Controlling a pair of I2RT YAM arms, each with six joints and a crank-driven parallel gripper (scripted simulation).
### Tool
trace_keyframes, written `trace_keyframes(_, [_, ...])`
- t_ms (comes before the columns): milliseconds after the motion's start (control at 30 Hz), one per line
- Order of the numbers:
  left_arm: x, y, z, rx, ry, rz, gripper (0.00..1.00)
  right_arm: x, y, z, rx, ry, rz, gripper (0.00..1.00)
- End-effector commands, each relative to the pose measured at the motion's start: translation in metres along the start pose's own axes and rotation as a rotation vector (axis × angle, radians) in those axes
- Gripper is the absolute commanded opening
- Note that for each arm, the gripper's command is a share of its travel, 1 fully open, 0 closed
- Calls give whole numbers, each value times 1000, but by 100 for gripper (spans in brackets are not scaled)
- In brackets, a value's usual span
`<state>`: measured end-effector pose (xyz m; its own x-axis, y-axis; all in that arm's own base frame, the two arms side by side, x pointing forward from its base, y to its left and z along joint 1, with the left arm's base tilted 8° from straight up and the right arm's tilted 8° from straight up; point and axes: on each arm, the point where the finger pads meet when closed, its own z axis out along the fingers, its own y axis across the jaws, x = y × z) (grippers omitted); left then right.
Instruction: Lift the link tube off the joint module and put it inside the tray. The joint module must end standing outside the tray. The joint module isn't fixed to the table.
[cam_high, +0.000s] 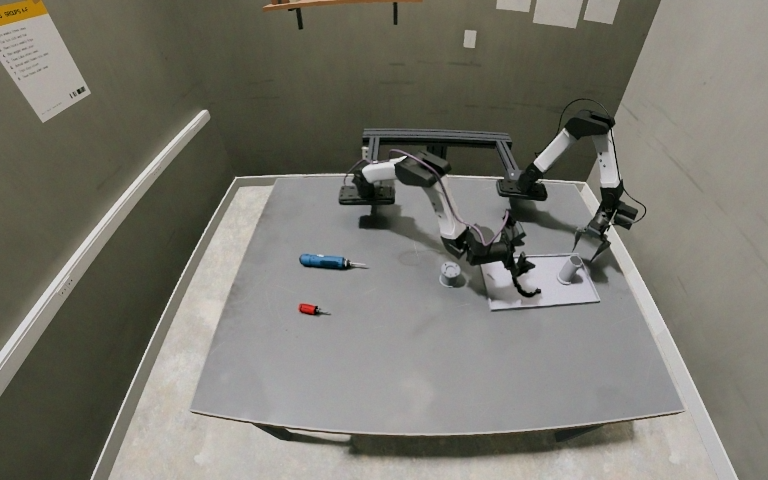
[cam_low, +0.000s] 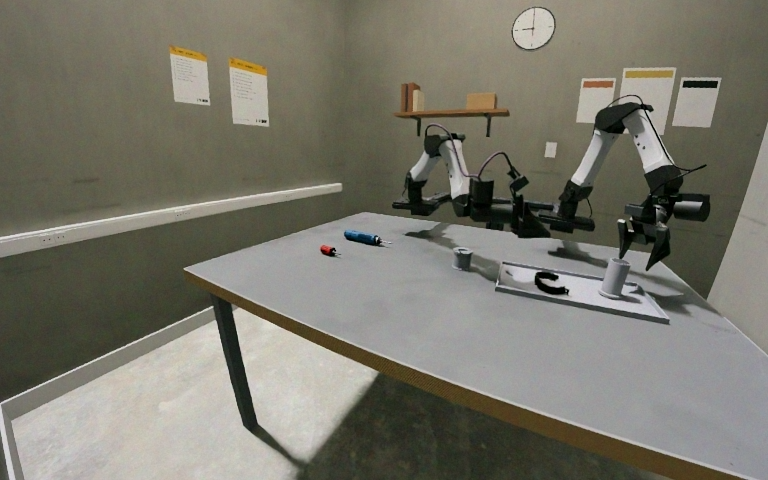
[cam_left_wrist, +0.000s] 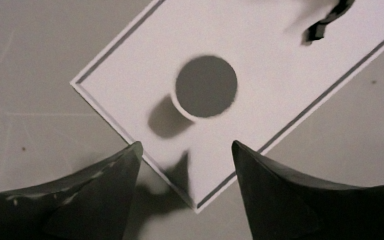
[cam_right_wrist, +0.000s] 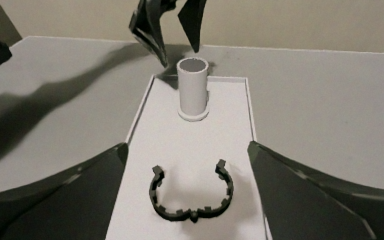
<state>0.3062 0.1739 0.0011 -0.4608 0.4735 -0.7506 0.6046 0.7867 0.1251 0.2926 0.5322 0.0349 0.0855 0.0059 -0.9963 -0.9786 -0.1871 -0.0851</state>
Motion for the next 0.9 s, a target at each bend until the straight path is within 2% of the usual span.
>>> trace_keyframes(0, [-29,0,-7,13,-69,21,81,-36,-1,10,-25,-79,-50,100])
trace_keyframes(167, [-46,-8,-3,25,-102,33,81,-47,0,10,-33,-113,-49,100])
trace_keyframes(867, [-42,-12,-3,30,-88,32,81,-49,0,10,-32,-121,-49,100])
